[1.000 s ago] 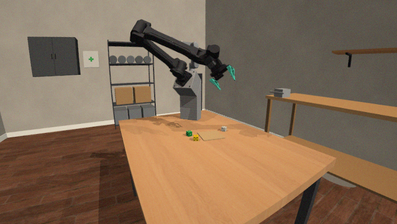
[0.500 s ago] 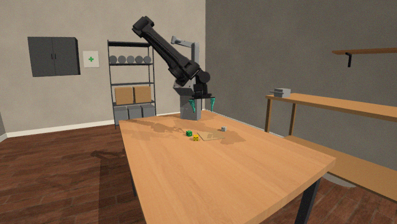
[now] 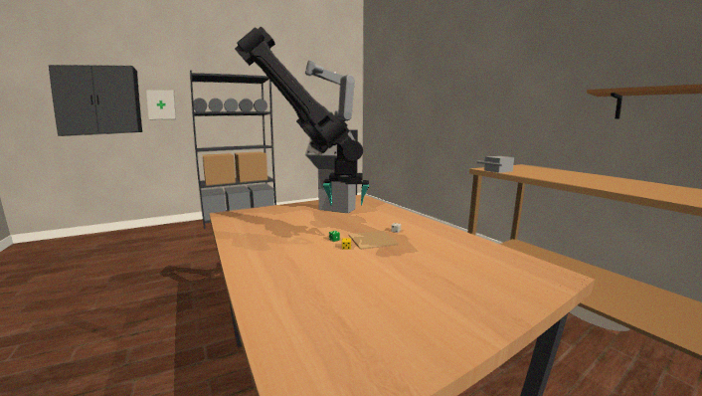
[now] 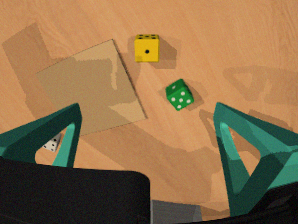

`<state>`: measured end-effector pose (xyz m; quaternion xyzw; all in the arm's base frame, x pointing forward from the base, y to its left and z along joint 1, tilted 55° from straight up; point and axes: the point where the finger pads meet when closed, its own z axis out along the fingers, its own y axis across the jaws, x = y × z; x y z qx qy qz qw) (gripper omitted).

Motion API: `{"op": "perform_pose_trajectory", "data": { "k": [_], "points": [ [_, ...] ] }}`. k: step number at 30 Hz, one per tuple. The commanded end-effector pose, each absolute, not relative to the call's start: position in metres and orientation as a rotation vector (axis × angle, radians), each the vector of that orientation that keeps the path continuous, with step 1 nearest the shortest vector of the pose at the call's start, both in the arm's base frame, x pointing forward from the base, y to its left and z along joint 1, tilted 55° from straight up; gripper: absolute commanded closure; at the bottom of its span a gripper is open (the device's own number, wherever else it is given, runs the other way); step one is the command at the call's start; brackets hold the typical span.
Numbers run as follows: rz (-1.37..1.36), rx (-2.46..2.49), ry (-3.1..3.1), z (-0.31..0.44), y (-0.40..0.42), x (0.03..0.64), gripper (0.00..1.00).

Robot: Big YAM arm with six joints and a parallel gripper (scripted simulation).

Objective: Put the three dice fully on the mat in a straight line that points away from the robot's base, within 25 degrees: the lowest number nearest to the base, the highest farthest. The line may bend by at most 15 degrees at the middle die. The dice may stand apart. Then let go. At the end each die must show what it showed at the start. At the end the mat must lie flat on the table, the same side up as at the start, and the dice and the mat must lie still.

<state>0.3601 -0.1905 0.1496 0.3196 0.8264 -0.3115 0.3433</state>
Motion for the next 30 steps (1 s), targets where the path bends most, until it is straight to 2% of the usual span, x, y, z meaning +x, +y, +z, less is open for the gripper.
{"op": "perform_pose_trajectory", "data": {
  "k": [1,17,30],
  "points": [
    [-0.811,0.813,2.144,0.155,-0.190,0.362,0.00],
    [-0.878,0.694,2.211,0.151,-0.198,0.367,0.00],
    [-1.126,0.095,2.430,0.142,-0.212,0.377,0.00]
  ]
}}
